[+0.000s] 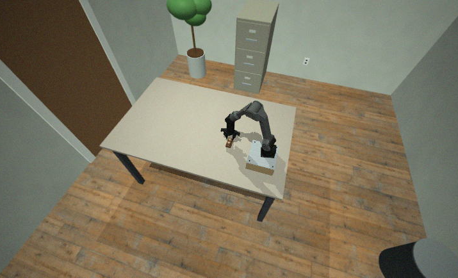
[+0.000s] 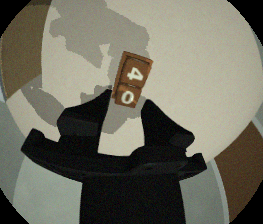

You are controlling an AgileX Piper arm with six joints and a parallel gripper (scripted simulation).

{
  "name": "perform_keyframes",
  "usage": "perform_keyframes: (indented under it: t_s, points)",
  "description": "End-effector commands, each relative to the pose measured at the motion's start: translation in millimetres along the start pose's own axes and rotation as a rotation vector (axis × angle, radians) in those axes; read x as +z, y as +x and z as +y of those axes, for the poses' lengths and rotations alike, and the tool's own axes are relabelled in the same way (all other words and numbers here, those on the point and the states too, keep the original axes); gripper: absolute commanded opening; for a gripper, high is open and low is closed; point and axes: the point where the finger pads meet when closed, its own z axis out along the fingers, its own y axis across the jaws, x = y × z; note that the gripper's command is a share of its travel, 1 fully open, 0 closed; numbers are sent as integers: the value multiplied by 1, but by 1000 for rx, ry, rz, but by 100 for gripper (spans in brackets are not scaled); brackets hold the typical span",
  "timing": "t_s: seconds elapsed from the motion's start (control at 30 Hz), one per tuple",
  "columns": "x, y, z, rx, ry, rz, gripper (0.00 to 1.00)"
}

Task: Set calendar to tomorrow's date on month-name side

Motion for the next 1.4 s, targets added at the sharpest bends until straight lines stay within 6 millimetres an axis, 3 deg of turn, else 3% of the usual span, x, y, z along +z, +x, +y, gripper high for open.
perform_keyframes:
  t_s: [0.0,1.07,1.37]
  points:
    - [0,-1,0,0,0,-1,61]
    - [0,-1,0,0,0,-1,61]
    - [8,-1,1,0,-3,-2,61]
